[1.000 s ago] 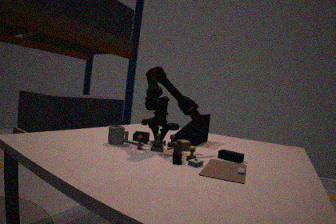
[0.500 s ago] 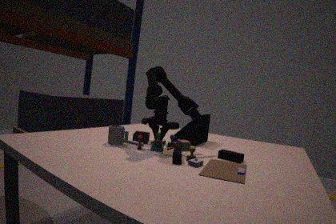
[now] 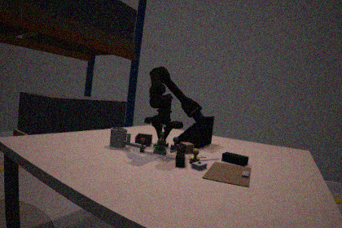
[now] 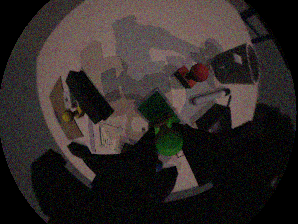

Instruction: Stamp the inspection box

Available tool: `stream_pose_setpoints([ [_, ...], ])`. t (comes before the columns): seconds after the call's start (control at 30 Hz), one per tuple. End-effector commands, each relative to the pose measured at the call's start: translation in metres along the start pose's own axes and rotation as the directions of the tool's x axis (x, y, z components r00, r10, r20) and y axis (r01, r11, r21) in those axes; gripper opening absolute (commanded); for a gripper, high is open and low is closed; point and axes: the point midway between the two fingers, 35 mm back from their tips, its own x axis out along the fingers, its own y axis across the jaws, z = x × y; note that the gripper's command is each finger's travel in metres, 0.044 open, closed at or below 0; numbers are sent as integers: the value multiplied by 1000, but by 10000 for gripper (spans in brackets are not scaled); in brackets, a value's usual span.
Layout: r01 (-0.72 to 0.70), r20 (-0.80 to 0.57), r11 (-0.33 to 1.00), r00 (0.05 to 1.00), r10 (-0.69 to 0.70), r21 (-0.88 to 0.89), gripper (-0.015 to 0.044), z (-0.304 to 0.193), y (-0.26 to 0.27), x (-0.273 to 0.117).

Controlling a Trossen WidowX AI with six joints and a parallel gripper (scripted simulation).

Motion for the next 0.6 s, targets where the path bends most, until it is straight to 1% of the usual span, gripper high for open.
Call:
stream_pose_setpoints([
  [0.0,-1,14,1000,1000,0,12,0,4,-2,-11],
  [0.57,0,14,1000,1000,0,12,0,3,-2,-35],
])
